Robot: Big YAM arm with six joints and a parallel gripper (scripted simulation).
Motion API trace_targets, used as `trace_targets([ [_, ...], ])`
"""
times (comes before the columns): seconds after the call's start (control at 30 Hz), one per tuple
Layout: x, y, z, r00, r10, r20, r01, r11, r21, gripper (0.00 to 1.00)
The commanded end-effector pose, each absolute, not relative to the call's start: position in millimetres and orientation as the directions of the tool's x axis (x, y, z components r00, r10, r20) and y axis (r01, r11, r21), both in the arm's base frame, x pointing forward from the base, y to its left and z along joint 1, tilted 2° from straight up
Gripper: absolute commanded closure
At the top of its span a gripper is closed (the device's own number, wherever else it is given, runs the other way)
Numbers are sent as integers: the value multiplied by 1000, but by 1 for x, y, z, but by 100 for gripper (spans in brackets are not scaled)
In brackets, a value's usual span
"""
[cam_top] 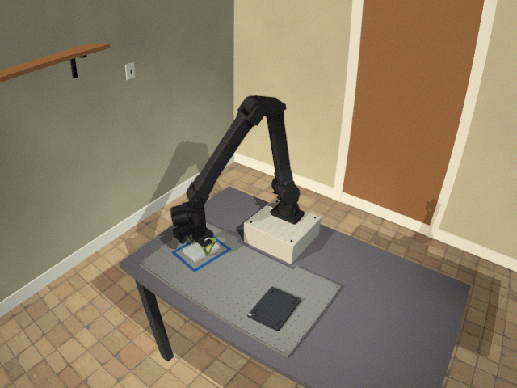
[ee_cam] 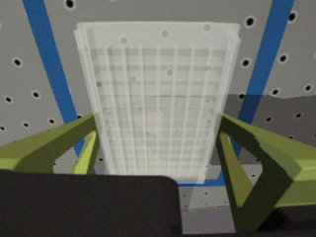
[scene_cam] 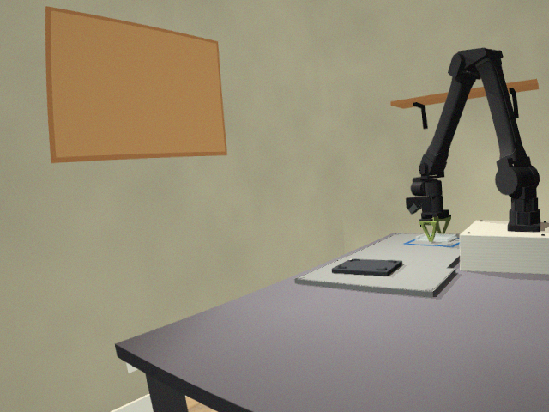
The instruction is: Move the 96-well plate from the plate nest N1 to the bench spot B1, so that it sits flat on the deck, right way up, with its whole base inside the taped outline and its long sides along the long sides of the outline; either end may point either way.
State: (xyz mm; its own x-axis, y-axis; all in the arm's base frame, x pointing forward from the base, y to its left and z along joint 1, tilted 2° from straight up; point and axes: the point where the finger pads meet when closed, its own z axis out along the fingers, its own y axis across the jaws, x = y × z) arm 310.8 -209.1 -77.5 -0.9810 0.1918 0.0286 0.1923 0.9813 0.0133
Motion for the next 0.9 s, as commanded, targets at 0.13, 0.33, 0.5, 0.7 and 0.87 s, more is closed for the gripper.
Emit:
trace_targets([
  [0.13,321,-211,-76,-983,186,6,186,983,4,100],
  [0.33,318,-209,-80,-983,186,13,186,983,7,100],
  [0.5,321,-211,-79,-983,186,7,186,983,4,100],
  [0.7,321,-211,-77,-983,186,3,186,983,3,100],
  [0.87,319,-210,-82,-983,186,10,186,983,6,100],
])
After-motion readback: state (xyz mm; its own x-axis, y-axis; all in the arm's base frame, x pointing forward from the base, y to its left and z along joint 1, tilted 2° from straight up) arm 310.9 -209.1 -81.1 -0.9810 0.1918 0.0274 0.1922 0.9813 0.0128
